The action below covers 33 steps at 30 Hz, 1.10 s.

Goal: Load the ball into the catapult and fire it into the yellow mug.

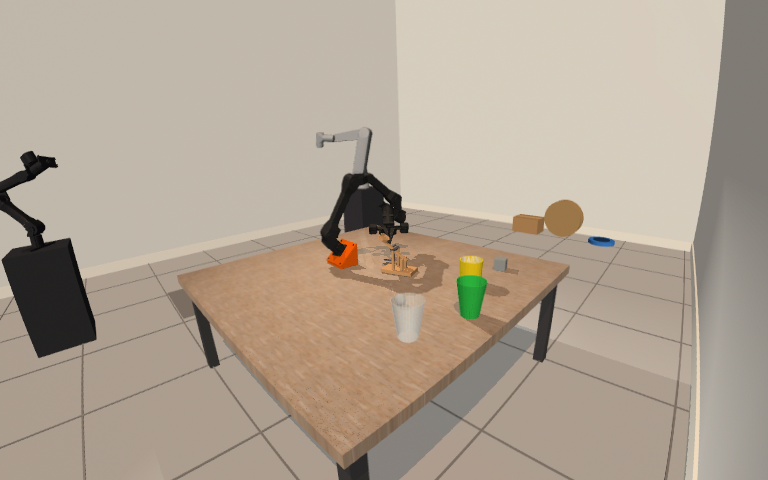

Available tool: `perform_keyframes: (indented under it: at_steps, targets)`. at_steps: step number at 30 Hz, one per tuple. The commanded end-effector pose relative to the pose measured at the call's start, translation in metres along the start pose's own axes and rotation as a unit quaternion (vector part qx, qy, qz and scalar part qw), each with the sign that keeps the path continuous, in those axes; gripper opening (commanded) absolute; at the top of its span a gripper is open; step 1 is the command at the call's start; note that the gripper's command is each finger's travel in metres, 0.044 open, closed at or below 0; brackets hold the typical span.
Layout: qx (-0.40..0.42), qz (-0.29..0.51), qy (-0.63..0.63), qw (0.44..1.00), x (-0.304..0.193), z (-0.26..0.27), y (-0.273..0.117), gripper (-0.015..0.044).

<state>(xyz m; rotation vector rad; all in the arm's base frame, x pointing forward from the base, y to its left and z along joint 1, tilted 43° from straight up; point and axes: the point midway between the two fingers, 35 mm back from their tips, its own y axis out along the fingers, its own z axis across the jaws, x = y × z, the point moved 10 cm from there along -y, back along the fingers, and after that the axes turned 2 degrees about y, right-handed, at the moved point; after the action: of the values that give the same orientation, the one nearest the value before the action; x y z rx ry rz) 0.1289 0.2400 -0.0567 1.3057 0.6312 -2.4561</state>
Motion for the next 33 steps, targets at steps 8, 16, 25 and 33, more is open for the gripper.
perform_keyframes:
  at_steps: [8, 16, 25, 33]
  targets:
    - [-0.008, -0.016, 0.031, 0.999, -0.016, -0.008, -0.028, 0.0131]
    - [-0.011, -0.072, 0.133, 0.989, -0.038, -0.033, -0.029, 0.0341]
    - [-0.009, -0.132, 0.253, 0.958, -0.07, -0.061, -0.026, 0.044]
    - [-0.002, -0.172, 0.348, 0.922, -0.096, -0.082, -0.018, 0.044]
